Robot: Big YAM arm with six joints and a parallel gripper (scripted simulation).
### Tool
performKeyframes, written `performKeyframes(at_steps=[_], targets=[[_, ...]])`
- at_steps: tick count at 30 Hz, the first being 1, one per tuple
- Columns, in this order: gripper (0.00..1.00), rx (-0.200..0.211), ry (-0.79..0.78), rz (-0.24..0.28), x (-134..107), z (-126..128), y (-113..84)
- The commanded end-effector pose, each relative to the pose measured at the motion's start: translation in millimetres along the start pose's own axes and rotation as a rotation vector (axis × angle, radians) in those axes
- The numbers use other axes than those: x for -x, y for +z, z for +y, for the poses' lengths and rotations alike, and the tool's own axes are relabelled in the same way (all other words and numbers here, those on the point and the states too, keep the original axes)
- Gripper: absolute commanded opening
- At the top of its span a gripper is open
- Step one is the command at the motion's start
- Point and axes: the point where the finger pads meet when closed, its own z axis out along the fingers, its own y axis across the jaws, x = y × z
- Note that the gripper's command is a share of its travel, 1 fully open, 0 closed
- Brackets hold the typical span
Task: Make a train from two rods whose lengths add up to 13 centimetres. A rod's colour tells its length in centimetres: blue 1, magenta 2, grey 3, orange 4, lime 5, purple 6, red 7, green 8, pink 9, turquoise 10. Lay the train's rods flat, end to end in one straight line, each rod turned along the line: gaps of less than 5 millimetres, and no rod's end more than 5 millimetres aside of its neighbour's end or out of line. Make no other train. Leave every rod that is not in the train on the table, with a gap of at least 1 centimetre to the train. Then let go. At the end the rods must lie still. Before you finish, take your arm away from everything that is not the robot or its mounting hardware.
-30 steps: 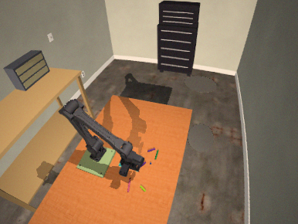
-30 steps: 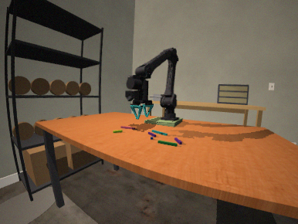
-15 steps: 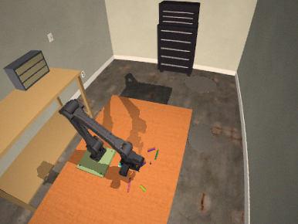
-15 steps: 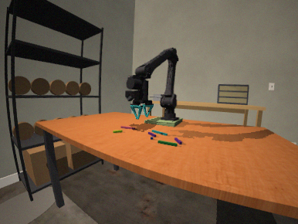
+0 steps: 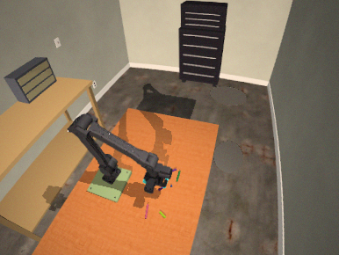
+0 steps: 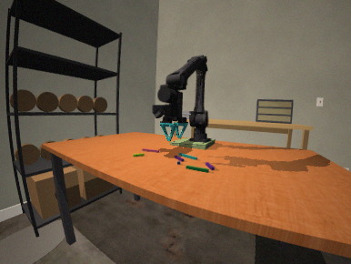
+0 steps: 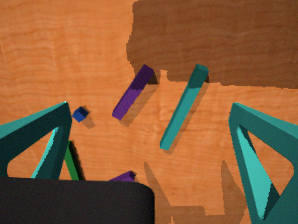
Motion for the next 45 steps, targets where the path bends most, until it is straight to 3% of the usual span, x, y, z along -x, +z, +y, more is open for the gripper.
performKeyframes(at_steps=[1,4,5,9,10,12,13,14,16,18,45], targets=[[1.0,0.036,0.033,0.006,-61.2,36.9,-8.4],[1.0,0.019,0.032,0.002,-74.4,33.0,-4.7],[1.0,-0.025,0.053,-0.008,-63.1,14.6,9.1],[1.0,-0.002,0.054,-0.003,-62.6,15.2,-1.0],[1.0,0.046,0.056,0.008,-66.2,39.3,-15.6],[1.0,0.048,0.041,0.009,-72.3,38.9,-15.3],[1.0,0.036,0.033,0.008,-74.5,33.1,-11.4],[1.0,-0.004,0.031,0.0,-71.6,14.9,1.6],[1.0,-0.008,0.03,-0.001,-71.8,15.5,3.3],[1.0,0.018,0.048,0.004,-67.9,28.8,-5.1],[1.0,0.013,0.043,0.003,-67.5,26.9,-3.6]])
